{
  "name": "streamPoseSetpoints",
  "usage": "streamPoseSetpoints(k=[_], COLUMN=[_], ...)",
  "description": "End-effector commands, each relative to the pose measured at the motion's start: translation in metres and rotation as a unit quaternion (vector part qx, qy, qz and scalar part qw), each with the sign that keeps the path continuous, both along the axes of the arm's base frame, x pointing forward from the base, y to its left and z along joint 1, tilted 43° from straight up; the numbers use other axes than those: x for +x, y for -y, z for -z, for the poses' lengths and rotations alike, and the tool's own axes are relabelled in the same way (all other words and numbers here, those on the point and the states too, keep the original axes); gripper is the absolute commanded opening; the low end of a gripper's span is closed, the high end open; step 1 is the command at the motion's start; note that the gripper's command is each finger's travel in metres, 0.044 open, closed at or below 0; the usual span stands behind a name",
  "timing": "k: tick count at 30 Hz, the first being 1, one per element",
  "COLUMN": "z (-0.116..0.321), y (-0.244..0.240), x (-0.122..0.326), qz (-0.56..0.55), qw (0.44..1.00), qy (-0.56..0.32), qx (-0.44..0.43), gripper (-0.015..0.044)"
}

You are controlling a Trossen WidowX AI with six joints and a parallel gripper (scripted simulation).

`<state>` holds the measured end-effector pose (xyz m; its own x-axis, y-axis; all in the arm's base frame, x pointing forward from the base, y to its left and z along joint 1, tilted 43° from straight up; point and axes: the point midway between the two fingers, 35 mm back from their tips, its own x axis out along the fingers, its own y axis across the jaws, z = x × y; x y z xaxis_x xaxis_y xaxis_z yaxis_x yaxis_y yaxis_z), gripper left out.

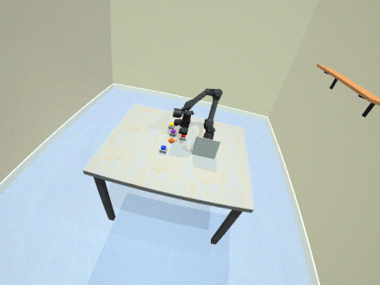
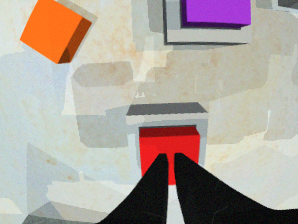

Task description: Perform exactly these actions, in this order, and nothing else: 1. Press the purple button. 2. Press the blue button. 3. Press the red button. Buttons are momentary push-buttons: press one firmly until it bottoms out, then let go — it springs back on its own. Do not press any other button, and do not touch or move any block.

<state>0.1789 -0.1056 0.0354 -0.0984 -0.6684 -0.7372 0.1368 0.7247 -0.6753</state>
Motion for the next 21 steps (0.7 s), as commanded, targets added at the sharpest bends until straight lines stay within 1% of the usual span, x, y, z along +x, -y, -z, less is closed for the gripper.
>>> streamPoseSetpoints(k=[1,21], z=[0.0053,0.0069], y=[0.0043,0.0058], x=[-0.0023,-0.0028], qz=[-0.002,-0.002], qw=[1.0,1.0], qy=[-0.006,-0.006], qx=[-0.002,-0.002], gripper=[0.002,0.002])
